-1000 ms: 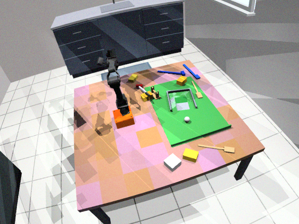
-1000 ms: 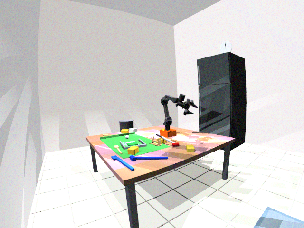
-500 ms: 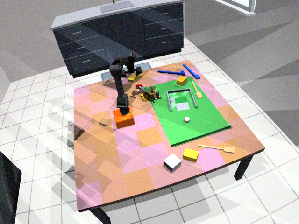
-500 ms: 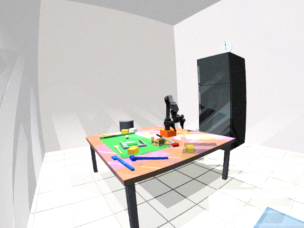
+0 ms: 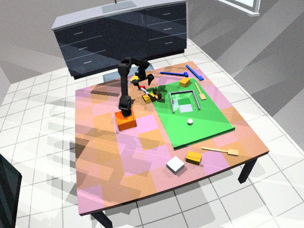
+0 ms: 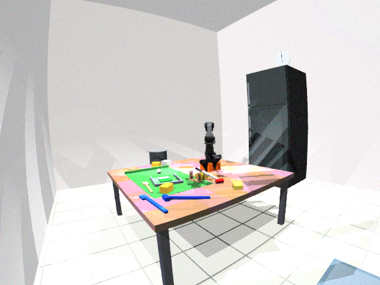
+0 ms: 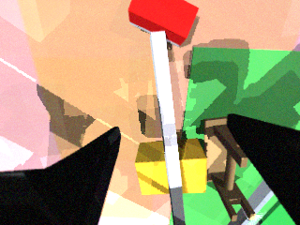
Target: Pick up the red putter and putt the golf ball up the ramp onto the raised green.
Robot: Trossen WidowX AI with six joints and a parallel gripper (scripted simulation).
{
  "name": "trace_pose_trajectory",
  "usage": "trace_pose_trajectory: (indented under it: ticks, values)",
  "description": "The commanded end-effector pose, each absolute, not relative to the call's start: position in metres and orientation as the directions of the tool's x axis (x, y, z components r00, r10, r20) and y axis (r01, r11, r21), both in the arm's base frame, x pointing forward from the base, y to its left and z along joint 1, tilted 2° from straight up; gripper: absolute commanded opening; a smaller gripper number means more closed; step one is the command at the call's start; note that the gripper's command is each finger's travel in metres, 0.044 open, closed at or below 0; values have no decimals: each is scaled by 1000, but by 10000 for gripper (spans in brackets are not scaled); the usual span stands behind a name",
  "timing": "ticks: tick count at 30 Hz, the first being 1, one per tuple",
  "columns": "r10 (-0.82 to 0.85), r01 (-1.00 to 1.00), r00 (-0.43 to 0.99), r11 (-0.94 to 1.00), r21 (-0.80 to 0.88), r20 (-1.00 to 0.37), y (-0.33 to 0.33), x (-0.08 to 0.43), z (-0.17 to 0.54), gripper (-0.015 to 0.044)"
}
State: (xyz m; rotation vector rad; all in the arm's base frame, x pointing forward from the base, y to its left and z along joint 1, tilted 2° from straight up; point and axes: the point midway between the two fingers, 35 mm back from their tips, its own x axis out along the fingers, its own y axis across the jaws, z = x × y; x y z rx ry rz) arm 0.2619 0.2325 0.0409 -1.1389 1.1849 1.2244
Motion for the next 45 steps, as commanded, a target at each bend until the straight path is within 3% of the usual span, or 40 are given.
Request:
trace_pose_trajectory:
  ticks: [1, 37, 45]
  values:
    - [51, -1000, -10, 19, 11, -999, 231, 262, 29, 440]
    - [51, -1000, -11, 19, 12, -999, 231, 259, -29, 440]
    - [58, -1000, -10, 21, 11, -998, 232, 259, -26, 230]
